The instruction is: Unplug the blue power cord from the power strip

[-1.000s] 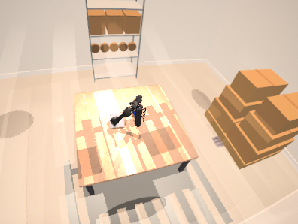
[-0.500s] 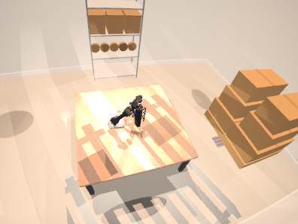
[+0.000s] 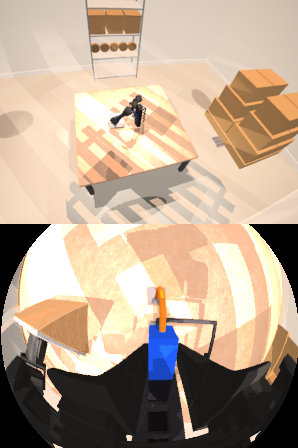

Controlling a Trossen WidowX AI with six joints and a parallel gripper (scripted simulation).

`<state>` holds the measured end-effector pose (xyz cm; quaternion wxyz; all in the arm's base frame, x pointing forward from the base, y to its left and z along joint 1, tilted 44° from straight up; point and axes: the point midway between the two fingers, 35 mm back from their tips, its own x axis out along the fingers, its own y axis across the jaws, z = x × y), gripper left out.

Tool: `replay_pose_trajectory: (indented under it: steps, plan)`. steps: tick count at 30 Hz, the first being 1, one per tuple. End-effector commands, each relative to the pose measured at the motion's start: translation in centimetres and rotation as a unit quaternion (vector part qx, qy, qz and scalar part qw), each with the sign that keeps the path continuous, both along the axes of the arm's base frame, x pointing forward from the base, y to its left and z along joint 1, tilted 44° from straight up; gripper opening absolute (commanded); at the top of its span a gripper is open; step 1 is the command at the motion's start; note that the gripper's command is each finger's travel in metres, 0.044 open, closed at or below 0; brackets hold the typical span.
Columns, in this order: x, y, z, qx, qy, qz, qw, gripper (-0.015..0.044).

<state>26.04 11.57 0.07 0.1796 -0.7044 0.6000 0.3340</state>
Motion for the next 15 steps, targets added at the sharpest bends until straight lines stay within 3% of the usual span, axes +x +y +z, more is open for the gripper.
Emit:
replay_pose_trajectory:
  steps: [1,5,15]
  plan:
    - [-1.0,2.8,-1.7,0.032,0.01,0.003,0.999,0.0]
    - [-1.2,3.3,-2.1,0.032,0.01,0.003,0.999,0.0]
    - [-0.7,2.0,-1.5,0.029,0.009,0.004,1.0,0.0263]
